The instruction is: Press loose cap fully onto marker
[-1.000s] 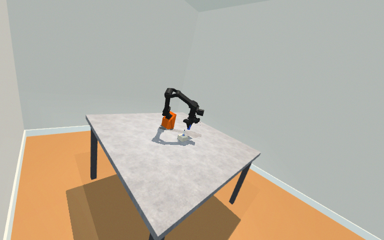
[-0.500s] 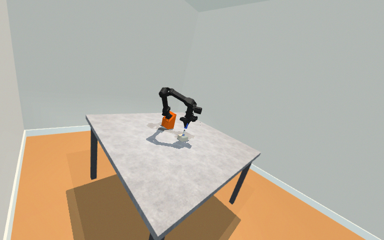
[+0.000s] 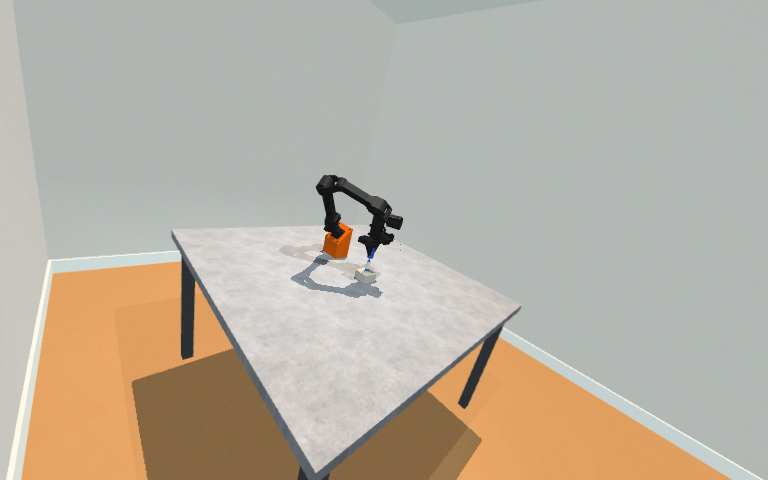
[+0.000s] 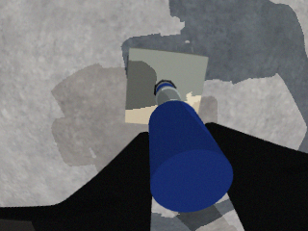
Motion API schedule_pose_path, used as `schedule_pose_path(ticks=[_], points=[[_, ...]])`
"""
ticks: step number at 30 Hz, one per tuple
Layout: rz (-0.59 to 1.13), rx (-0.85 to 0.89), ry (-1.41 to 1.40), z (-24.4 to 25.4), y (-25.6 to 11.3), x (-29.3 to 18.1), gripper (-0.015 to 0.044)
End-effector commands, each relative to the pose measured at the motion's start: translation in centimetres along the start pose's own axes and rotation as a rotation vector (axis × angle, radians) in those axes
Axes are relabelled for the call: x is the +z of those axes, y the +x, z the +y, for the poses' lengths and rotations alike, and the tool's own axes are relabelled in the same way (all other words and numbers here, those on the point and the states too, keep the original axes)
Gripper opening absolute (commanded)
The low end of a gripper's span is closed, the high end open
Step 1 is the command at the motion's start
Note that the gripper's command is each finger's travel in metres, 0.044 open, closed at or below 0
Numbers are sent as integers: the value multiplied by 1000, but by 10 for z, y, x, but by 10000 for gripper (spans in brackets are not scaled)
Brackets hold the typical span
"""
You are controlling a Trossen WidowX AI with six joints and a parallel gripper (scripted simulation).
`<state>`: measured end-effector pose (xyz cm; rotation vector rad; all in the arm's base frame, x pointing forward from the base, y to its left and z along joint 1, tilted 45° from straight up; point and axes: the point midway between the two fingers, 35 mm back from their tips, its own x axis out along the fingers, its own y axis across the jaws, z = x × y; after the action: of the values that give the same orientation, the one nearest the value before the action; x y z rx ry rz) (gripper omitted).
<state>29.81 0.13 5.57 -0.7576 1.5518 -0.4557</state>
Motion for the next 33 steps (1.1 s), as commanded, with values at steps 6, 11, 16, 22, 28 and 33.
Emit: schedule_pose_path(ticks=[6,11,16,22,28,33], points=[[-1,-5,-1,-1,13,1,0],[-1,-5,-1,-1,21,1,0],[-1,-5,-1,-1,29,1,0],[-1,-6,-1,-2,39,0,0],[-1,-7,-1,-2,48,0,0],[-1,-7,0,-2,49,0,0]])
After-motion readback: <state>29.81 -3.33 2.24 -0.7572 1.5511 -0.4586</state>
